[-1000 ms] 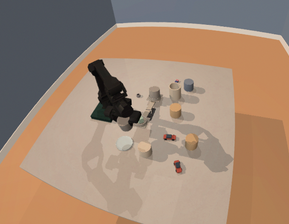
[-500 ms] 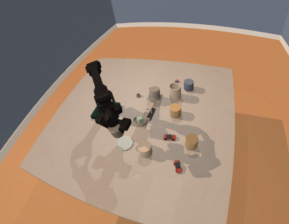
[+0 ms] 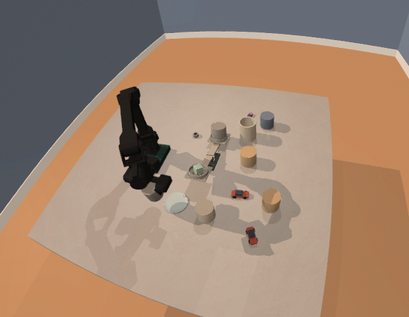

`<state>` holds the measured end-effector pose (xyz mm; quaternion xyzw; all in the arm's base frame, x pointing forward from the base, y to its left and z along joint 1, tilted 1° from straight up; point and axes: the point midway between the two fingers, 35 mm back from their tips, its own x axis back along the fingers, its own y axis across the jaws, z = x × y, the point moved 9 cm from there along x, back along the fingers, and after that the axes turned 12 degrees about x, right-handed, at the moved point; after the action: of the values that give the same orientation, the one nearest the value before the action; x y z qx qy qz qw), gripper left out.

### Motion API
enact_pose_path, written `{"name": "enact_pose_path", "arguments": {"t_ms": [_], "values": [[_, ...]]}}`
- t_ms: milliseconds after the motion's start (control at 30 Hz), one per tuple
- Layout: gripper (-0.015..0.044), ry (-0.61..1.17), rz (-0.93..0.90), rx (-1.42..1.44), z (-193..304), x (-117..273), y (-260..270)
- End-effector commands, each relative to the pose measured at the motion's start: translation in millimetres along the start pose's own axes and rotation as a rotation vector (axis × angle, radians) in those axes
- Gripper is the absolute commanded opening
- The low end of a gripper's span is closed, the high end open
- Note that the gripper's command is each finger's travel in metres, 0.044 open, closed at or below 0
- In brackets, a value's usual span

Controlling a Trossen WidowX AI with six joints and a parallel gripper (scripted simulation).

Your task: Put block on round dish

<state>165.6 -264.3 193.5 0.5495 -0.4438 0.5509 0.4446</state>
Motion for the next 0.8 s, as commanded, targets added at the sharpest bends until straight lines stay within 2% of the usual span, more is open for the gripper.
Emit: {"name": "enact_pose_path", "arguments": {"t_ms": [0, 233, 767], "values": [[0.0, 0.009, -0.001, 0.002, 2, -3, 13], [0.0, 0.01, -0.002, 0.005, 6, -13, 36], [0.0, 0.01, -0.002, 0.005, 6, -52, 37]]}}
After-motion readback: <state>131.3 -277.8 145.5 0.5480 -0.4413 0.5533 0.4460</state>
